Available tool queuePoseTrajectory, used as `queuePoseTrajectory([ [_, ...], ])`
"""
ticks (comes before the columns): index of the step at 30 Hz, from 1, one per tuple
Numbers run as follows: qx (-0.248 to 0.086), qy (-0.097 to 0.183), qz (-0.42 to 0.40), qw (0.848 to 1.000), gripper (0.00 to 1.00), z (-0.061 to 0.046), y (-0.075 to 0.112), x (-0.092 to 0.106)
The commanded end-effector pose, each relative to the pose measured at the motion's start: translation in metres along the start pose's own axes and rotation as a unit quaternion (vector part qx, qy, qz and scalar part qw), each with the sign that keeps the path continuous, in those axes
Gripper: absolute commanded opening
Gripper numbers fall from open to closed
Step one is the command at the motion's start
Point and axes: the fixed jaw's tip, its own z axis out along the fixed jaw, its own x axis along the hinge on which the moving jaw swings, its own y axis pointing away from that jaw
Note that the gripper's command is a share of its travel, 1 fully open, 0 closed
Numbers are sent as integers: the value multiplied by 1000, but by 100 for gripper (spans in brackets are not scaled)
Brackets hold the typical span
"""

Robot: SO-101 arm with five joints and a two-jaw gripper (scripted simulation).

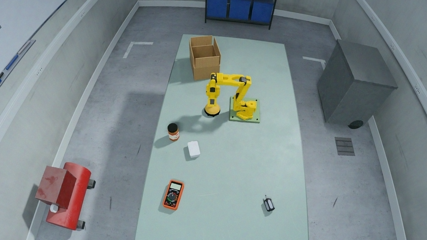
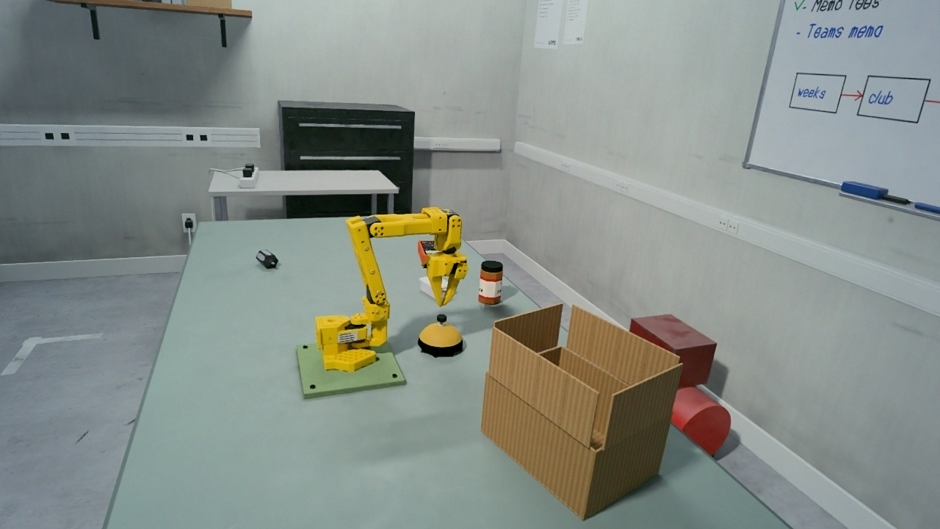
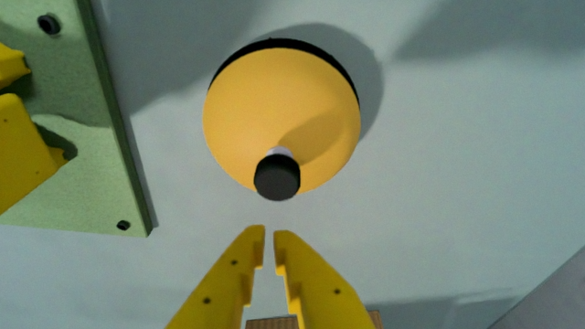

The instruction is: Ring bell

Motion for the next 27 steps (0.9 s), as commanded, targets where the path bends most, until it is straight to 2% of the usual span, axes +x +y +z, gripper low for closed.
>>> queuePoseTrajectory([
  [1,0,-1,-9,1000,0,6,0,-2],
  [6,-2,-1,-9,1000,0,13,1,-2],
  [12,-3,-1,-9,1000,0,16,1,-2],
  [27,-4,-1,-9,1000,0,16,1,-2],
])
